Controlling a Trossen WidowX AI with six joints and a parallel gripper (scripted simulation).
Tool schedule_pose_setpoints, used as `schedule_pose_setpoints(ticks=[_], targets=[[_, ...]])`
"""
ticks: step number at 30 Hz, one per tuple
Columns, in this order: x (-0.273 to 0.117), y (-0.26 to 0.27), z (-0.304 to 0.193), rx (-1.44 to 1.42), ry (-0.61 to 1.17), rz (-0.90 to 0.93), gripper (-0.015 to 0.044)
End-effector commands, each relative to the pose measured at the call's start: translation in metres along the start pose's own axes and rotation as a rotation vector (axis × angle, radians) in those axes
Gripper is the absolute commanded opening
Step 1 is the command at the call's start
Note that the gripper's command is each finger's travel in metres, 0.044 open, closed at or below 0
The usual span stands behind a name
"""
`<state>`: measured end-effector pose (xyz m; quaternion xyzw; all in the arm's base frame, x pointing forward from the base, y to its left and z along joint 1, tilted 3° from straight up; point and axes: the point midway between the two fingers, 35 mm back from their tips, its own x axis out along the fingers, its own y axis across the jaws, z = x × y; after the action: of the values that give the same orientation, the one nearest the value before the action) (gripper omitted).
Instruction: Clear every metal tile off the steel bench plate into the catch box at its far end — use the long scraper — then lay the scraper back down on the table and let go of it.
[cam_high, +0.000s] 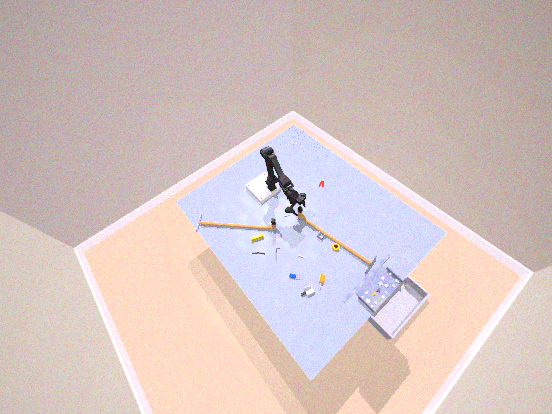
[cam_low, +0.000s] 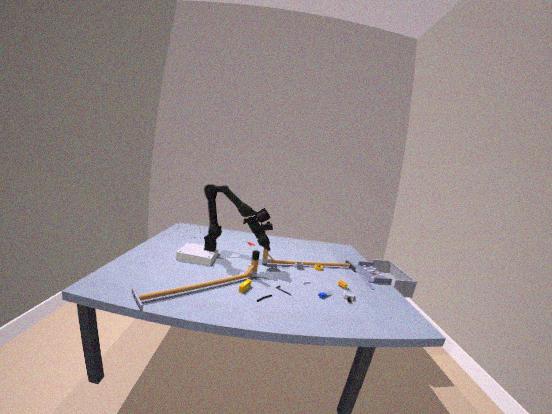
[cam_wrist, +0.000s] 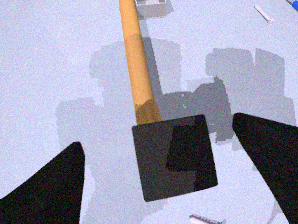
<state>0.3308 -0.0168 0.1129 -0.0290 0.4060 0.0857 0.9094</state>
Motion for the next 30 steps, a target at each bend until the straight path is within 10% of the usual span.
schedule_pose_setpoints(ticks=[1, 10, 23, 30], targets=[[0.008, 0.000, -0.003, 0.008, 0.007, -0.002, 0.0440], [0.020, 0.001, -0.005, 0.008, 0.006, -0.001, 0.0440], [0.015, 0.001, -0.002, 0.000, 0.000, 0.001, 0.0099], [0.015, 0.001, -0.002, 0.000, 0.000, 0.001, 0.0032]])
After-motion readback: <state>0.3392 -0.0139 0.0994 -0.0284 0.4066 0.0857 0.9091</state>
